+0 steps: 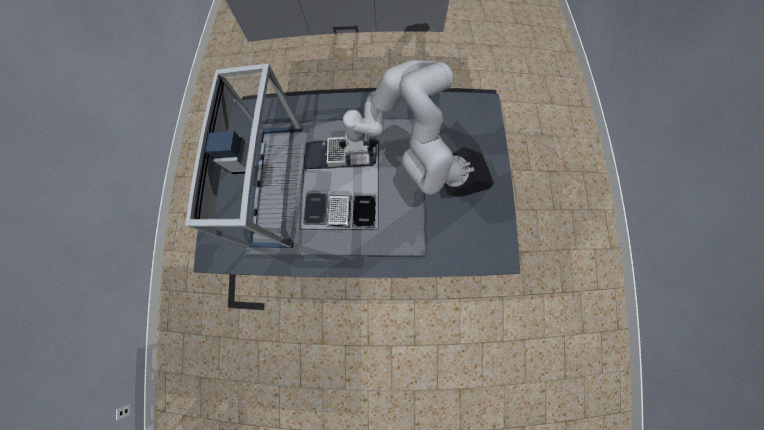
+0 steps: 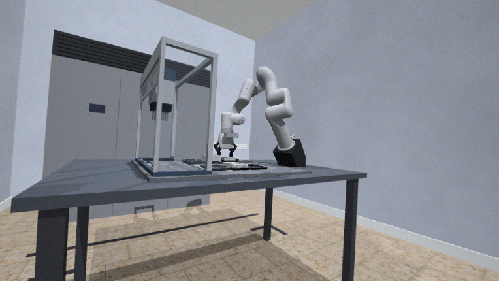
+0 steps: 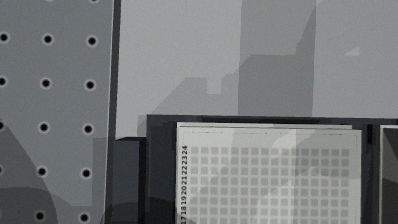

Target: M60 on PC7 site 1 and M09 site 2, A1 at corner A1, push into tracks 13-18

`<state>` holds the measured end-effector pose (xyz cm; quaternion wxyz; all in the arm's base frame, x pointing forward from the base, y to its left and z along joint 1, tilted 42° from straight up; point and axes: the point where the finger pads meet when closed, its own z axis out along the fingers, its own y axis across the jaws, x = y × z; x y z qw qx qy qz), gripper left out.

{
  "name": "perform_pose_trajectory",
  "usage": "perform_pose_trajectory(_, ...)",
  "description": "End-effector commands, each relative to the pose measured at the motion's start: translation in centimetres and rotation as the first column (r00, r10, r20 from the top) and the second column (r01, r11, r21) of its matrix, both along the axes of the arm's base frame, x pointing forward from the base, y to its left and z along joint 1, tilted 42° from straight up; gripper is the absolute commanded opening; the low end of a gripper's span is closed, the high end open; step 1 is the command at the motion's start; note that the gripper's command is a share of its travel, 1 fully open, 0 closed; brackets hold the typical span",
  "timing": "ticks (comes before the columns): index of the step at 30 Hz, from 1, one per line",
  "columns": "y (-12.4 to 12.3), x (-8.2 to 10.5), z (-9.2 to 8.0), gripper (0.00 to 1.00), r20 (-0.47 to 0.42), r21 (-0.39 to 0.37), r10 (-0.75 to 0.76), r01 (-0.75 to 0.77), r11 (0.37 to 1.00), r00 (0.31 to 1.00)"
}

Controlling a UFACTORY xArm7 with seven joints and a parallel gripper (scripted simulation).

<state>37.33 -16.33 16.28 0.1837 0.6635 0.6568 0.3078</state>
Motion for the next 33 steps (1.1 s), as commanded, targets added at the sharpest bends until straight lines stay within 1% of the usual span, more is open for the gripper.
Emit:
perform_pose_trajectory(1,-0.06,0.19,-0.06,0.0,0.003,-0.001,-0.002,0.002,1.0,1.0)
perform_pose_trajectory(7,0.0,0.45,-0.36,0.0,0.003,-0.001,-0.002,0.002,1.0,1.0)
perform_pose_trajectory(24,0.0,0.46,-0.36,0.0,0.003,-0.001,-0.002,0.002,1.0,1.0)
perform_pose_trajectory(25,0.02,0.5,-0.41,1.0,0.003,-0.001,-0.002,0.002,1.0,1.0)
perform_pose_trajectory(33,0.01,0.5,-0.41,1.0,0.003,-0.001,-0.002,0.002,1.0,1.0)
